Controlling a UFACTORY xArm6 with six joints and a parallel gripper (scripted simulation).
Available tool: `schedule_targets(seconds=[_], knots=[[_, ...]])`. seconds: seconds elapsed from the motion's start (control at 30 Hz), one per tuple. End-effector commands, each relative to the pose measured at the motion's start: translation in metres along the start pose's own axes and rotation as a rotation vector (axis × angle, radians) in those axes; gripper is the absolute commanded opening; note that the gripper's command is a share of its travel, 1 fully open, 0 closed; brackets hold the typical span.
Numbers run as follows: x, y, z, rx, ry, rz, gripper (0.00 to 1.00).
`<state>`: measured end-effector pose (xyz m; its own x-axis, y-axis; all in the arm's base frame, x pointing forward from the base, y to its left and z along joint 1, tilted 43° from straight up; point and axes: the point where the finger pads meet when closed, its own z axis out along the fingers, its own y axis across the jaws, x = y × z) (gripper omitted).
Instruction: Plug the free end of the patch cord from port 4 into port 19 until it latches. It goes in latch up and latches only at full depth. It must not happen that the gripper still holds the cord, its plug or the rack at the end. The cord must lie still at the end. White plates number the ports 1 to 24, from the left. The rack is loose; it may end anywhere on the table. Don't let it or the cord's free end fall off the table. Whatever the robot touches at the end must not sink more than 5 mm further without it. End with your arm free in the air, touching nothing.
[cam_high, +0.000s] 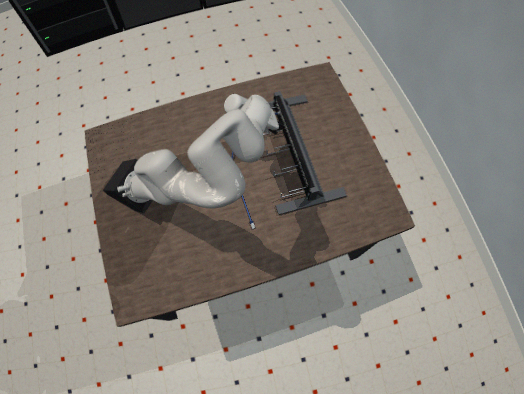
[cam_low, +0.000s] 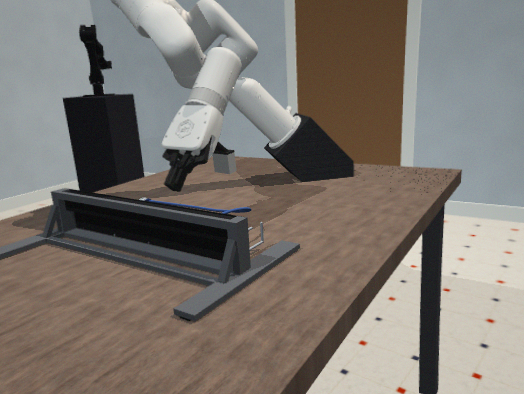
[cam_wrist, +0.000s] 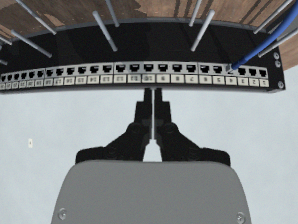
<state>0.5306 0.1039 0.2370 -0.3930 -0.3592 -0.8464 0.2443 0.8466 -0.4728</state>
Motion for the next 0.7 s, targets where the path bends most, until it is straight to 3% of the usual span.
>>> schedule_targets(seconds=[0.0, 0.23, 0.67], knots=[[-0.002, 0.0, -0.001, -0.001, -0.002, 0.002, 0.0], [-0.002, 0.0, -0.014, -0.001, -0.002, 0.002, 0.0], [-0.001, 0.0, -0.102, -0.001, -0.002, 0.002, 0.0]])
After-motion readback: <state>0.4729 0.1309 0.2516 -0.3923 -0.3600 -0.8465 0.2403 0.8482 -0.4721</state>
